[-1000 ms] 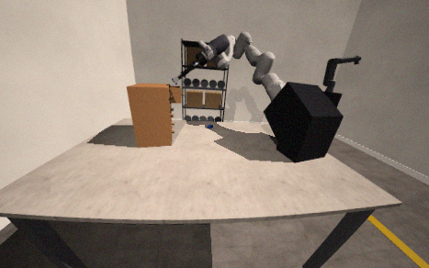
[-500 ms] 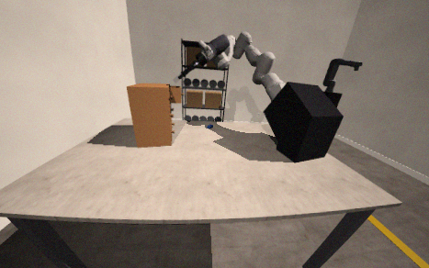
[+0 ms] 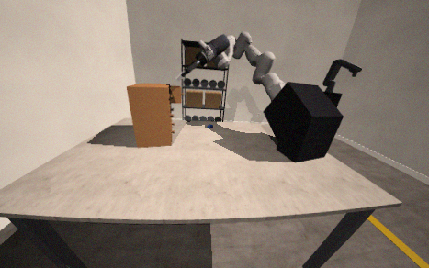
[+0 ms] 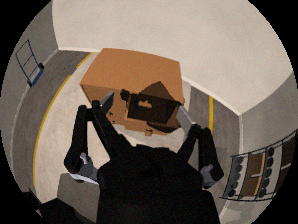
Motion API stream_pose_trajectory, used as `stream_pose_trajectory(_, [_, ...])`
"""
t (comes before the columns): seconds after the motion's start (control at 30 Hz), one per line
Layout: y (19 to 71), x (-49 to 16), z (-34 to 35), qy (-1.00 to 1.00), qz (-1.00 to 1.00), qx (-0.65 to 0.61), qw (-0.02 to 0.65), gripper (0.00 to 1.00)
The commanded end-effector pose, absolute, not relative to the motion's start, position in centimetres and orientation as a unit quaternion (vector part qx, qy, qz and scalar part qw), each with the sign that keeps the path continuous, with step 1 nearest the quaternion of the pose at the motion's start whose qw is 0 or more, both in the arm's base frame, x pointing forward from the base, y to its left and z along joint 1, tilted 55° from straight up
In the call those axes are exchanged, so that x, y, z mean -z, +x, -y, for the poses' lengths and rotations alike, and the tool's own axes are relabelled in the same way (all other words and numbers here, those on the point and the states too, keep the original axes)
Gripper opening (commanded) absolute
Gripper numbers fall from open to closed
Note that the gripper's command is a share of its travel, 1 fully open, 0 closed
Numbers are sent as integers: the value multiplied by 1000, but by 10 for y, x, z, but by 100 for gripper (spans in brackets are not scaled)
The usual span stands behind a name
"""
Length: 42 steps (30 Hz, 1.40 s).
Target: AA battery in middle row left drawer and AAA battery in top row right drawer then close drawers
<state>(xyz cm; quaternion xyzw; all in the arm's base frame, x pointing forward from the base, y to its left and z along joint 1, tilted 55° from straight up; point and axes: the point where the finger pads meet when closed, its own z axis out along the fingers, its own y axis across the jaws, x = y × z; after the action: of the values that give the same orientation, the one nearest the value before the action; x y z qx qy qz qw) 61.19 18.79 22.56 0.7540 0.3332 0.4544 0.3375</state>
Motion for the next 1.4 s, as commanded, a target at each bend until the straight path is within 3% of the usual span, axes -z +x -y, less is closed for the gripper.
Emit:
stream_pose_trajectory(0.0, [613, -226, -186, 753, -334, -454, 340, 100])
stream_pose_trajectory(0.43, [596, -226, -180, 753, -334, -454, 340, 100])
stream_pose_trajectory(1.37, [463, -228, -136, 753, -334, -454, 340, 100])
